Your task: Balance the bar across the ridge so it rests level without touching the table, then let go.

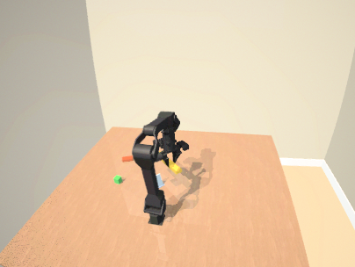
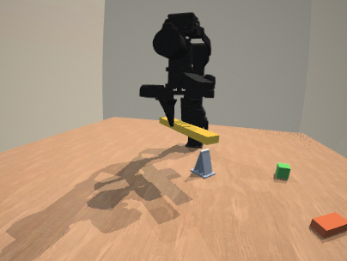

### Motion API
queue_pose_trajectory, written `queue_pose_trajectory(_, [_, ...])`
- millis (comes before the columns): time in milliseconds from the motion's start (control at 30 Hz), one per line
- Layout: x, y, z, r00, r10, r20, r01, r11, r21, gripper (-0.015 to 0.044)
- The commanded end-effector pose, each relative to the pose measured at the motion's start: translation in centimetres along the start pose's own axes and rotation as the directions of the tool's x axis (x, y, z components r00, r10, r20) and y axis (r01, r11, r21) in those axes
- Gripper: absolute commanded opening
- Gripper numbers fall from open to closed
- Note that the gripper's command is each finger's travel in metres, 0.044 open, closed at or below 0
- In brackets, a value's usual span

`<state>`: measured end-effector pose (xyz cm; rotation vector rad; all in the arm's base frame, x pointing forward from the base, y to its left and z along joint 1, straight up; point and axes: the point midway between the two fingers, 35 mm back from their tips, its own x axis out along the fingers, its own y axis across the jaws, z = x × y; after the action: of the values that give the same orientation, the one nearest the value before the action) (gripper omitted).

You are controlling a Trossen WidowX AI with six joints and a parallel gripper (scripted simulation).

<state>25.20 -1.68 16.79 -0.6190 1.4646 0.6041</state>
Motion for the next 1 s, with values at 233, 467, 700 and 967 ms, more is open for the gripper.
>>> queue_pose_trajectory(233, [0.2,4.2,1.0,1.000,0.002,0.003,-0.002,0.998,-0.067,0.0000])
queue_pose_trajectory(467, [0.4,5.9,1.2,1.000,0.003,0.004,-0.003,0.995,-0.100,0.0000])
queue_pose_trajectory(700, [1.2,6.0,1.3,1.000,0.003,0.004,-0.003,0.995,-0.100,0.0000])
queue_pose_trajectory(967, [2.6,6.0,1.3,1.000,0.003,0.004,-0.003,0.995,-0.100,0.0000])
